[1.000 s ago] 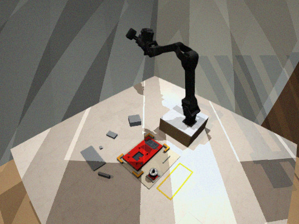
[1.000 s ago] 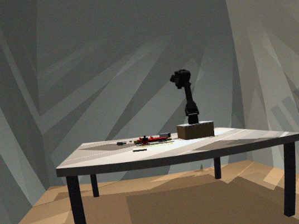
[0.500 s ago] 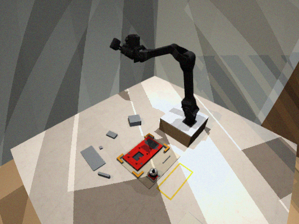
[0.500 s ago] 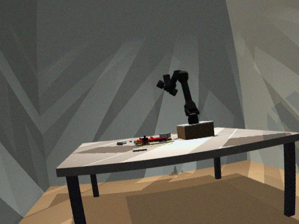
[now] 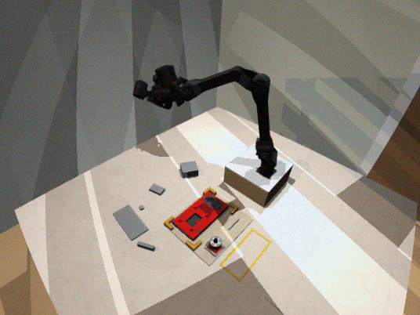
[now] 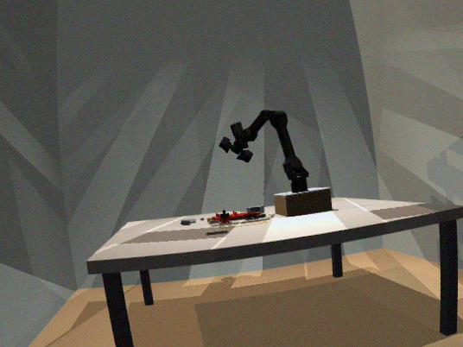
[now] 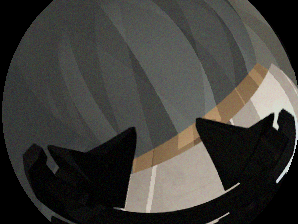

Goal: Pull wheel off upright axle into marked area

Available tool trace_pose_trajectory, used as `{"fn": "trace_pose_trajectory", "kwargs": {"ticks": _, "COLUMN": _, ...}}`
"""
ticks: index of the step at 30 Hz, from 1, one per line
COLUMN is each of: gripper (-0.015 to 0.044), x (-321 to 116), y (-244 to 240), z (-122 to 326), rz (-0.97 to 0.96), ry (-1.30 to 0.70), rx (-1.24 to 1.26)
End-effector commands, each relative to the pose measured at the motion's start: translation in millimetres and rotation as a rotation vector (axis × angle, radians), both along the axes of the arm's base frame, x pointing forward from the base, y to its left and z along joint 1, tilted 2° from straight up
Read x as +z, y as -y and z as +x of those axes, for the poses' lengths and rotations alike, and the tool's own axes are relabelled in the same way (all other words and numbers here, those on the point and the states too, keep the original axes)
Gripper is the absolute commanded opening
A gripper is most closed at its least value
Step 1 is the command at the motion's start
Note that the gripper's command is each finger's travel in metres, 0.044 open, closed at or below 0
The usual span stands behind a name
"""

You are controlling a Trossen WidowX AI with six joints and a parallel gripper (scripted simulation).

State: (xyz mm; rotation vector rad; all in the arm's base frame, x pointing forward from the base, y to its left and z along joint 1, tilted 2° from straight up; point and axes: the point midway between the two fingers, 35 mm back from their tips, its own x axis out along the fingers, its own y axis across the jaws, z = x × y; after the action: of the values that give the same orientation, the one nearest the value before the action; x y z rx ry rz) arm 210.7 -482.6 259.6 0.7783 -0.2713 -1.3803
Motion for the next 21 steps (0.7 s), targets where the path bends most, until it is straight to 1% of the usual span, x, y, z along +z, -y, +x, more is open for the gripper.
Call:
{"fn": "trace_pose_trajectory", "kwargs": {"ticks": 1, "gripper": 0.0300, "x": -26, "y": -28, "z": 45, "rz": 0.092, "ry": 0.009, "rx": 0.081}}
{"fn": "trace_pose_trajectory", "kwargs": {"ticks": 9, "gripper": 0.0300, "x": -61, "y": -85, "z": 110, "rz": 0.256, "ry": 0.018, "rx": 0.217}}
{"fn": "trace_pose_trajectory", "kwargs": {"ticks": 15, "gripper": 0.0300, "x": -89, "y": -145, "z": 155, "rz": 0.415, "ry": 0.003, "rx": 0.323}}
{"fn": "trace_pose_trajectory", "kwargs": {"ticks": 21, "gripper": 0.0300, "x": -116, "y": -214, "z": 187, "rz": 0.580, "ry": -0.038, "rx": 0.411}}
